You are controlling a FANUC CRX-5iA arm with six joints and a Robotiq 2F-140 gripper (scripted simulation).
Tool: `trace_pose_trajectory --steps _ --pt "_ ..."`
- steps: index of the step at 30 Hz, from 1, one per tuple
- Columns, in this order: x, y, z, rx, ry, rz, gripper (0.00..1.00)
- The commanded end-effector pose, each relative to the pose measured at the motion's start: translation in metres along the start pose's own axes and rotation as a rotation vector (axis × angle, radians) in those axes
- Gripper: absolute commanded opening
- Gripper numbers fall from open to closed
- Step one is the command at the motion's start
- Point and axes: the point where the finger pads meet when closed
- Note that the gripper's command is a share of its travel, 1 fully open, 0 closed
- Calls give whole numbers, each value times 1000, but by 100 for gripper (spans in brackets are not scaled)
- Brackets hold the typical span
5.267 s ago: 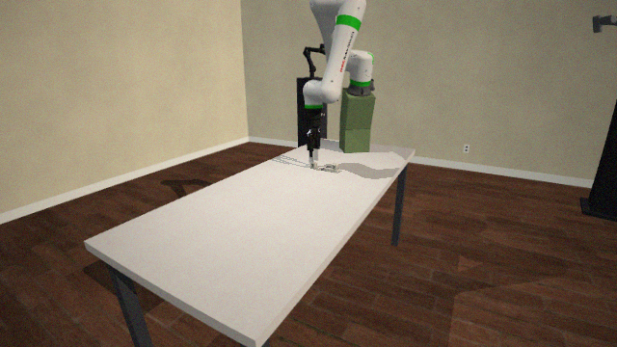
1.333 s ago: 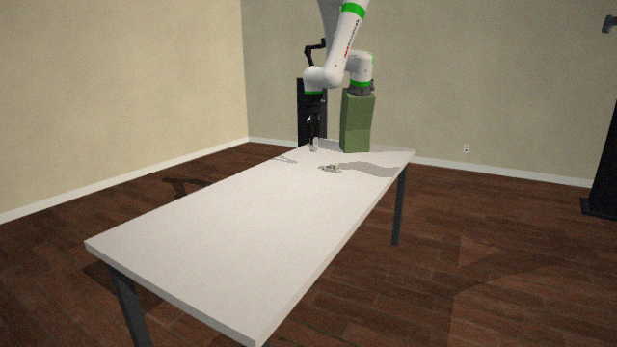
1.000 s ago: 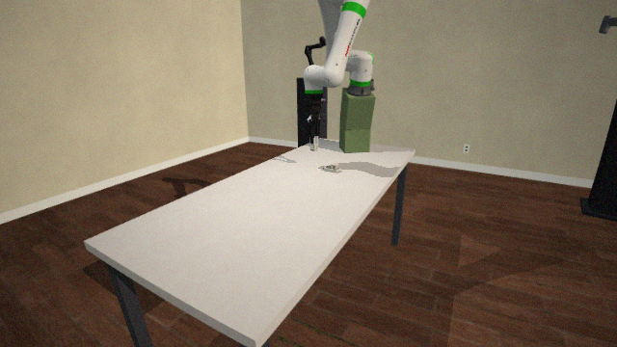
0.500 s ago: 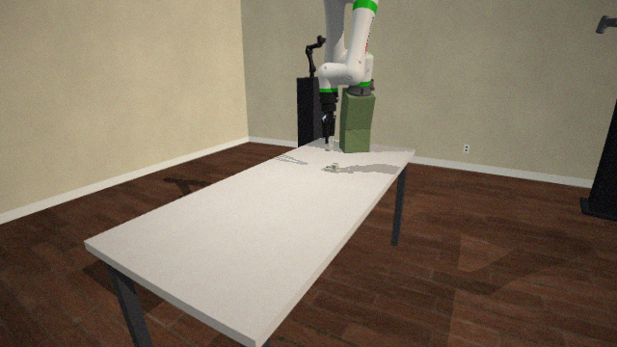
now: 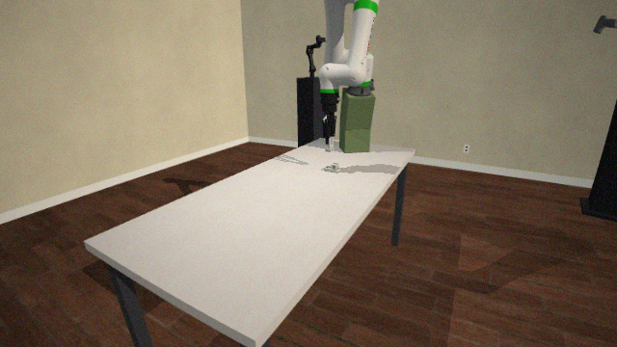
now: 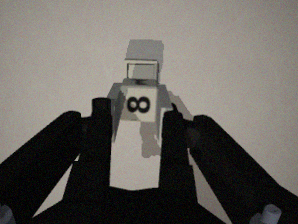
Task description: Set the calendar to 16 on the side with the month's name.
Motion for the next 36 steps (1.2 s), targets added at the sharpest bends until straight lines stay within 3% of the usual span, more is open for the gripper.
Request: trace_pose_trajectory --steps 1,15,25,36 --pt "3 0 0 0 0 1 17" --pt "44 -1 0 0 0 1 17" --pt "59 -1 -1 0 0 1 17" --pt "60 -1 -1 0 0 1 17"
Point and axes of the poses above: the point where the finger pads meet when closed, its own x axis out along the fingers, its own z axis across the jaws, y = z × x, and after that the axes turned 12 degrees about x, right-handed
